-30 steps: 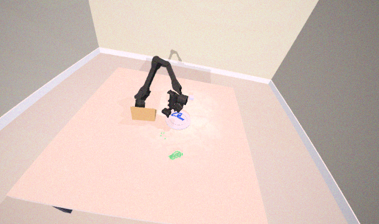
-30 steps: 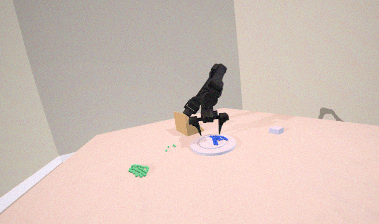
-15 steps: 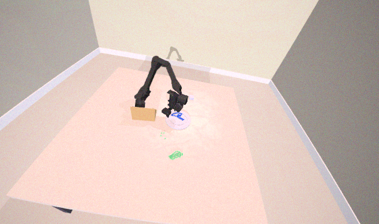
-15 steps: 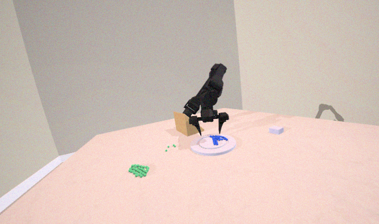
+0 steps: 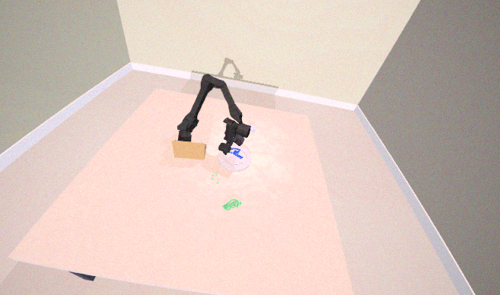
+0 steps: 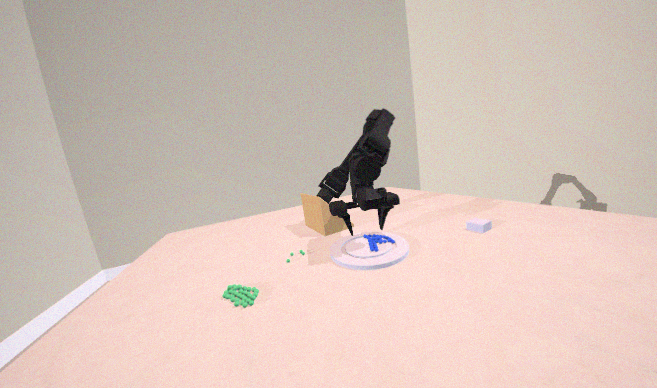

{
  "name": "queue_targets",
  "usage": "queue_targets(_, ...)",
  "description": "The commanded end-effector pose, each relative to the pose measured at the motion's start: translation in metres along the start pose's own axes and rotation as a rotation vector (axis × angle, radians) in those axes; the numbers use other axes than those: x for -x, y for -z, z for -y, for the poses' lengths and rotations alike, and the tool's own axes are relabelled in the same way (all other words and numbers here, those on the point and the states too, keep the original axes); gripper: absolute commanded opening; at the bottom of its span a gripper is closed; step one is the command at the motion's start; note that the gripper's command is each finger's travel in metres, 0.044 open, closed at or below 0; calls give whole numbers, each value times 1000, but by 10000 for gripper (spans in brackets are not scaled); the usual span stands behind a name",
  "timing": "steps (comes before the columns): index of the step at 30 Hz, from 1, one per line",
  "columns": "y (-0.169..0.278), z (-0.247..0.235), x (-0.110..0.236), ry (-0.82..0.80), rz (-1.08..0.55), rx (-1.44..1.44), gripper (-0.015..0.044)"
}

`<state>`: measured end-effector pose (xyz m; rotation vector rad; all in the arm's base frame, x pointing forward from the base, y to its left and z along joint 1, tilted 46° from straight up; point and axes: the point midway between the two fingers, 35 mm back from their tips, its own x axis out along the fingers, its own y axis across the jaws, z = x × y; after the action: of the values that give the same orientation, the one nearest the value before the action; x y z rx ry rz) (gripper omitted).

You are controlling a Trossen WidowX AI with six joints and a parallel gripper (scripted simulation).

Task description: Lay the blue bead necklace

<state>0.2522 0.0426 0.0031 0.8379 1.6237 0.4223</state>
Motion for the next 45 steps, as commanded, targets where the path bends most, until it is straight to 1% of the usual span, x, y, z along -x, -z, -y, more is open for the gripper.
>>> queue_targets(1, -20, -9, 9, 3, 7, 296, 256)
queue_targets(6, -46, -21, 22, 6, 7, 790, 125)
queue_targets(9, -58, -27, 28, 7, 7, 1017, 120)
queue_targets(17, -58, -28, 28, 7, 7, 1033, 120)
queue_targets(22, -58, -28, 14, 6, 7, 1033, 120)
queue_targets(23, -60, -27, 22, 13, 10, 1034, 120)
queue_targets(27, -60, -27, 19, 12, 10, 1034, 120)
queue_targets(45, -59, -28, -9, 6, 8, 1033, 120)
